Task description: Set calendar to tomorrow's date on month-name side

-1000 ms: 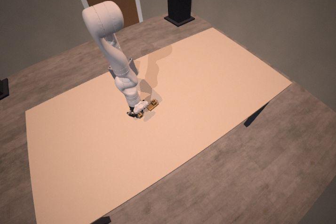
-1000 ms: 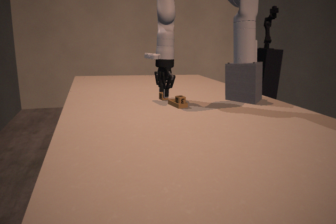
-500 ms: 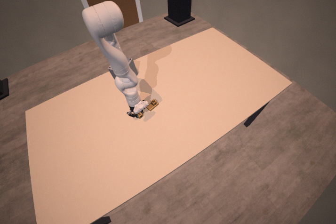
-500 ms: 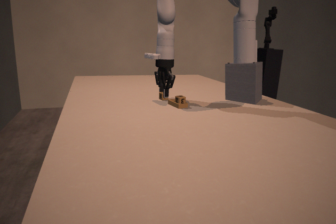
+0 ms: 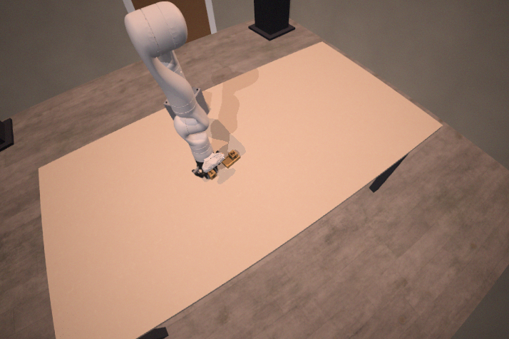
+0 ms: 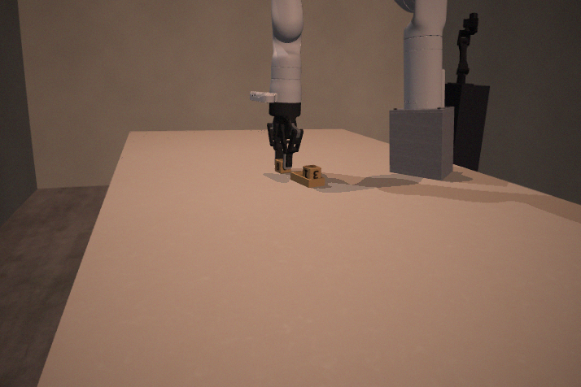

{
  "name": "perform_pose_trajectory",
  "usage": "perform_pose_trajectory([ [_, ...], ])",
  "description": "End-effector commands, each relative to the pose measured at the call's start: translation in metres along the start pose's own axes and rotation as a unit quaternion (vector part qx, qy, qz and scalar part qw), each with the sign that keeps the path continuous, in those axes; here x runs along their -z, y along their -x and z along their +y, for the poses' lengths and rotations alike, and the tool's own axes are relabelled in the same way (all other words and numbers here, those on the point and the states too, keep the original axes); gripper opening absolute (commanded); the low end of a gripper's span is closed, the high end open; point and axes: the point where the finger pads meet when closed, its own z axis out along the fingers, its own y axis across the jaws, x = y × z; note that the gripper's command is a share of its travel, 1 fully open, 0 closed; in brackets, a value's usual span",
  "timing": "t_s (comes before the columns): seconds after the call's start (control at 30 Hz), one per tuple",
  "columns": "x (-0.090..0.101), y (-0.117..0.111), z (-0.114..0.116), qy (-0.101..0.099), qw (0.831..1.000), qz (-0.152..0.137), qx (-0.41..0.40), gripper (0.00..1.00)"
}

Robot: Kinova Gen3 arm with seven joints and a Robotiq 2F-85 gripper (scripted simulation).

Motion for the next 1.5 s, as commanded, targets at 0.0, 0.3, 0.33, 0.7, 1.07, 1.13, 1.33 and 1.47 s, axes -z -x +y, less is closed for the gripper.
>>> perform_pose_trajectory([
  [0.0, 0.0, -0.004, 0.0, 0.001, 1.0, 0.005, -0.006, 0.38],
  [0.3, 0.0, -0.004, 0.0, 0.001, 1.0, 0.005, -0.006, 0.46],
  [0.33, 0.0, -0.004, 0.0, 0.001, 1.0, 0.005, -0.006, 0.46],
  [0.7, 0.009, 0.001, -0.003, -0.003, 1.0, -0.001, -0.005, 0.46],
  [1.07, 0.054, 0.002, -0.001, -0.001, 1.0, -0.002, -0.005, 0.46],
  [1.13, 0.064, 0.002, -0.001, -0.001, 1.0, -0.001, -0.005, 0.46],
  [1.33, 0.086, 0.002, -0.001, -0.001, 1.0, -0.001, -0.006, 0.46],
  [1.47, 0.089, 0.0, -0.001, -0.001, 1.0, 0.0, -0.006, 0.46],
])
